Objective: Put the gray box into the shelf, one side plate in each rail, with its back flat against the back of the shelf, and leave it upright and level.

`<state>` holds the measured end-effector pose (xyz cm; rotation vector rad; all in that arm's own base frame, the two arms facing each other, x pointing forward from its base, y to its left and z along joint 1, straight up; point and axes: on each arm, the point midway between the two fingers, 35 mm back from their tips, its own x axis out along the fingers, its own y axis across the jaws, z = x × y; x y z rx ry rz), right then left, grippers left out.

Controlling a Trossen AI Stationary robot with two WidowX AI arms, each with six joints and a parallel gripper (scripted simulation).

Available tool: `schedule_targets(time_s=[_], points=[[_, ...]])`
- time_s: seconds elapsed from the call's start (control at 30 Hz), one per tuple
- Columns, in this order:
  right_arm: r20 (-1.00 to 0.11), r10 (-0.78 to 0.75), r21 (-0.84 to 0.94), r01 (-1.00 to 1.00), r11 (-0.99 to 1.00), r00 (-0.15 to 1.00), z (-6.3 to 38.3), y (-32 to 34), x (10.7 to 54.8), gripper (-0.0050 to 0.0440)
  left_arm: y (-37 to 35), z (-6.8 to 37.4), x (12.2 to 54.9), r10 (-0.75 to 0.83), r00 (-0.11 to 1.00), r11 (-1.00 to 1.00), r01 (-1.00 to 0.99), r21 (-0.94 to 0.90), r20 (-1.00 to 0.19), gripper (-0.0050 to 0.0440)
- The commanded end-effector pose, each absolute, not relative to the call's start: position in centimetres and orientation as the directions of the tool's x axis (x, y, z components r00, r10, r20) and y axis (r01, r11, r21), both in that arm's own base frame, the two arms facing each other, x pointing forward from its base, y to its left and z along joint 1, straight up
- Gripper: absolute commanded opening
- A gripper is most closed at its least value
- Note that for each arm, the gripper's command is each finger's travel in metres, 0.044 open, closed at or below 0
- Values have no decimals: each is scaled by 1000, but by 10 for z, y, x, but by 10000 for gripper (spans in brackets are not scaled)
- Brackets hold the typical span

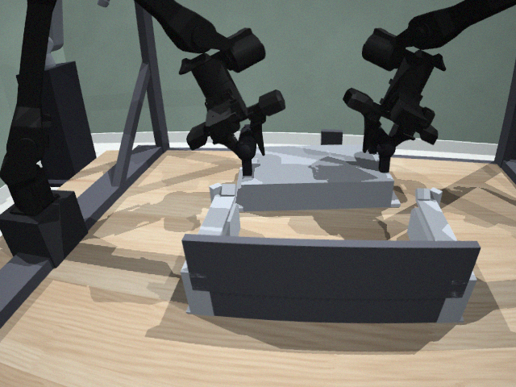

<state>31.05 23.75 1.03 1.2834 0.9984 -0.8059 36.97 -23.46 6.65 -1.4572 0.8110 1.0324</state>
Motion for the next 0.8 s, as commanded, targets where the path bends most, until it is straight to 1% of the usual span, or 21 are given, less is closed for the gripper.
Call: schedule_targets(time_s=[0.0, 0.13, 0.17, 0.2, 0.23, 0.77], points=[[-911, 76, 412, 902, 128, 405, 23, 242, 315, 136, -237, 77, 372, 45, 404, -149, -902, -406, -914, 143], [-911, 76, 412, 902, 128, 405, 23, 242, 315, 109, -237, 77, 372, 45, 404, -149, -902, -406, -914, 116], [-911, 76, 412, 902, 128, 405, 23, 242, 315, 85, -237, 77, 372, 45, 404, -149, -902, -406, -914, 109], [-911, 76, 412, 902, 128, 405, 23, 242, 315, 109, -235, 75, 370, 50, 397, -145, -905, -400, -916, 85], [-911, 76, 412, 902, 128, 405, 23, 242, 315, 109, -235, 75, 370, 50, 397, -146, -905, -400, -916, 109], [-911, 76, 412, 902, 128, 406, 31, 242, 315, 109, -236, 85, 372, 45, 404, -149, -902, -406, -914, 110]])
